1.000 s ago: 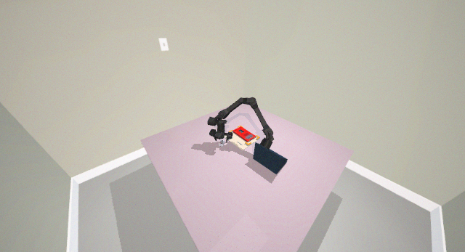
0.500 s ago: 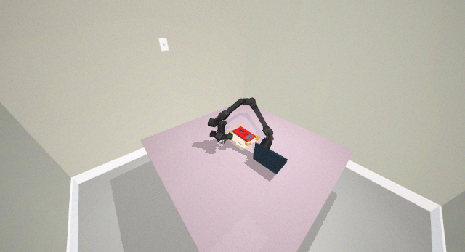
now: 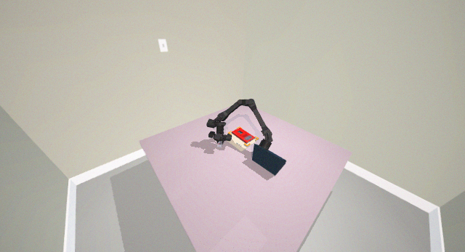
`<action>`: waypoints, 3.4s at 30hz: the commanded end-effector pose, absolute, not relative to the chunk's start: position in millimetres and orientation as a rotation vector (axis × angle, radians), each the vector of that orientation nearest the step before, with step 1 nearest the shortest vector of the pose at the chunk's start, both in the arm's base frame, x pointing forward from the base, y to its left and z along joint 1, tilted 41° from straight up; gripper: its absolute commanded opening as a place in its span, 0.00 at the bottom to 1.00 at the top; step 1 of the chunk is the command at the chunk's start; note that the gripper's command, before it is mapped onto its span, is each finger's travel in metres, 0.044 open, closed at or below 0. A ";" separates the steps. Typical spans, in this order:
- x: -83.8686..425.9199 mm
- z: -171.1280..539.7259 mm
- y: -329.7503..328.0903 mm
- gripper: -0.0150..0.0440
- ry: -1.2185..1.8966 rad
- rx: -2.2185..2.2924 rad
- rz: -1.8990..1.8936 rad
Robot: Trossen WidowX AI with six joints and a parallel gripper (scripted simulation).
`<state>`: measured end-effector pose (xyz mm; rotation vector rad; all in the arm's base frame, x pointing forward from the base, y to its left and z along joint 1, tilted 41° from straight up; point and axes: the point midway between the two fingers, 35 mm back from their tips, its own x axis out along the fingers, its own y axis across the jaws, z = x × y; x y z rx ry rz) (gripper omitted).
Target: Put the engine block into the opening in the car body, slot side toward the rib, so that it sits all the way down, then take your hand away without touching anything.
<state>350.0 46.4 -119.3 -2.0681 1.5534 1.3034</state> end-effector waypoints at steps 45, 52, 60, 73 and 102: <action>347.0 -24.0 121.4 0.25 1.580 -2.040 1.281; 353.8 -14.6 101.4 0.25 1.625 -1.916 1.091; 358.5 -5.6 81.5 0.25 1.657 -1.779 0.891; 363.5 11.3 42.9 0.25 1.686 -1.532 0.561; 355.2 46.9 -45.4 0.25 1.614 -0.938 -0.149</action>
